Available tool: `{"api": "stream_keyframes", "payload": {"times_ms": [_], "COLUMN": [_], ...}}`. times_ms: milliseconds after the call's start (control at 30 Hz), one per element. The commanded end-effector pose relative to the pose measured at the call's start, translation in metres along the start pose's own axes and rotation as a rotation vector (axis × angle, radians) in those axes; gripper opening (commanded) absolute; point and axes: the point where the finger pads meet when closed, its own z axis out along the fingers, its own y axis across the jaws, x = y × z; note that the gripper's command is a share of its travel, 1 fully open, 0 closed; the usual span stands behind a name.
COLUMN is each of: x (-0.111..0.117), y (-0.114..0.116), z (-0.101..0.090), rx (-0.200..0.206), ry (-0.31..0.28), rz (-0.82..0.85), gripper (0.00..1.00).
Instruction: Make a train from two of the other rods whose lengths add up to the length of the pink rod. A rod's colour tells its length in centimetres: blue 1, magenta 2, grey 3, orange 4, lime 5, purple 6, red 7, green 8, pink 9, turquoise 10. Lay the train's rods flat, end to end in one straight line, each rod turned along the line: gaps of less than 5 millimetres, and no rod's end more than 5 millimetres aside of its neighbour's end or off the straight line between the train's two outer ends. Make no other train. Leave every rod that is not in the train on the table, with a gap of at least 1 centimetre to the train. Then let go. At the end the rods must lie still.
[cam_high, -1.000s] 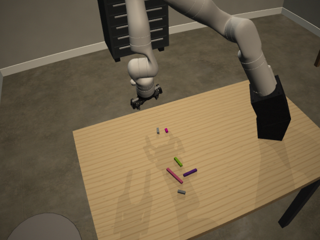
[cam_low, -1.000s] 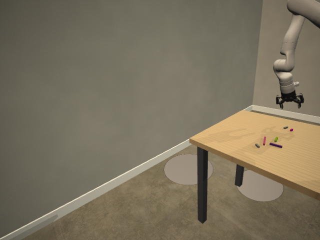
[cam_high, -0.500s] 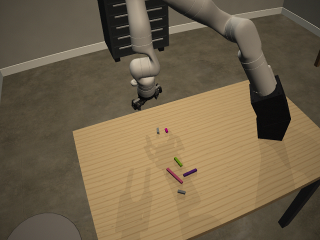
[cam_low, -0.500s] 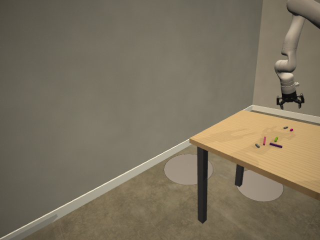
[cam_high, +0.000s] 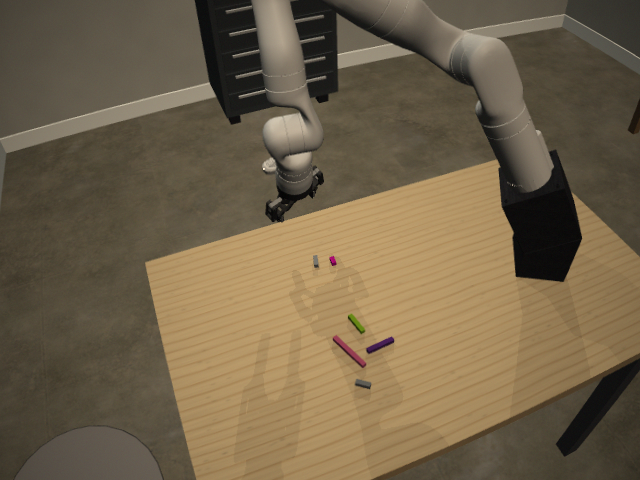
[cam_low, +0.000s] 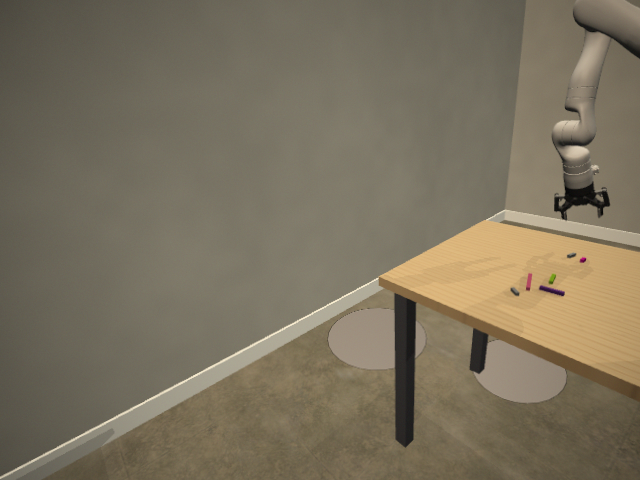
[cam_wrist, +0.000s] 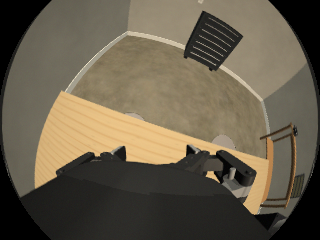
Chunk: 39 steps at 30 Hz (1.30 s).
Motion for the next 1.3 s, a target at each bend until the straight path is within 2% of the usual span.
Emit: {"api": "stream_keyframes", "payload": {"times_ms": [0, 1267], "x": [0.0006, -0.0032], "y": [0.0029, 0.0062], "z": [0.0029, 0.0096], "rx": [0.000, 0.035], "ry": [-0.001, -0.007], "rz": [-0.018, -0.156], "gripper": [1.00, 1.00]}}
